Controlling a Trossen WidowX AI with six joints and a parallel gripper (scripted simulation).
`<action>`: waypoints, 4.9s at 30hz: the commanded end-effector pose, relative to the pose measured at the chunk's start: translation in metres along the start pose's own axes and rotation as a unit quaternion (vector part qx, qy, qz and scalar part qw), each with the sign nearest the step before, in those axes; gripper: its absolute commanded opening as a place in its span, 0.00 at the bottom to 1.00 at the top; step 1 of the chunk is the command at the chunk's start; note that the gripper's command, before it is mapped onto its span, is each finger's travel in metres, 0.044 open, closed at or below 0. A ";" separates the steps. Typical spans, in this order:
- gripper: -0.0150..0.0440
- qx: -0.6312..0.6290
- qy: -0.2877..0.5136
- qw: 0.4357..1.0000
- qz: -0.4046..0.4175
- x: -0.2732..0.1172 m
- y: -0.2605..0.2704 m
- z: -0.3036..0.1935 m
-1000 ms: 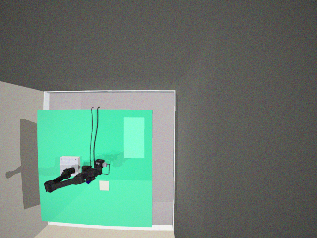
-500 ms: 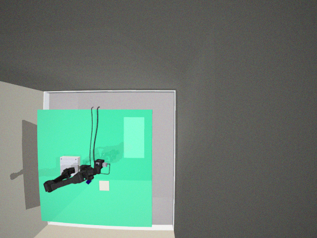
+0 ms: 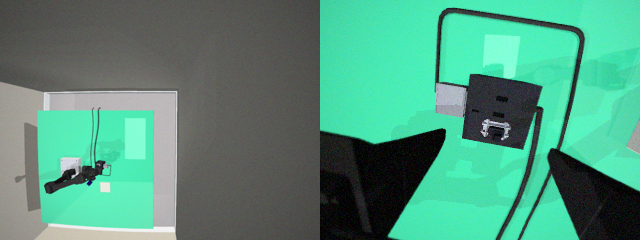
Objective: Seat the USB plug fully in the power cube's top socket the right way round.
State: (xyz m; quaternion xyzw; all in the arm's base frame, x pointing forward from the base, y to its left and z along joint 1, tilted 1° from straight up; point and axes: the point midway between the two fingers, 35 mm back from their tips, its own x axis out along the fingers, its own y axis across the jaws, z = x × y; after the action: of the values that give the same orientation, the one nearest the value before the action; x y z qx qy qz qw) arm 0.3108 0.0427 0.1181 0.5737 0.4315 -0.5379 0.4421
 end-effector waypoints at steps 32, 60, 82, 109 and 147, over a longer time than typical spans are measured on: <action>0.25 0.000 0.000 1.000 -0.001 0.011 0.000 0.000; 0.25 0.000 0.000 1.000 -0.001 0.004 0.000 0.000; 0.25 0.000 0.000 1.000 -0.001 -0.011 0.000 0.000; 0.25 -0.163 0.000 0.987 0.000 -0.016 0.000 0.000; 0.25 -0.614 0.000 0.790 0.000 -0.016 0.000 0.000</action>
State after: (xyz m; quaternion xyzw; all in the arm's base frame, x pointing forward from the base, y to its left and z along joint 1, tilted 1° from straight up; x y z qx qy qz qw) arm 0.3100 0.0425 0.1348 0.2109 0.6633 -0.1881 0.6930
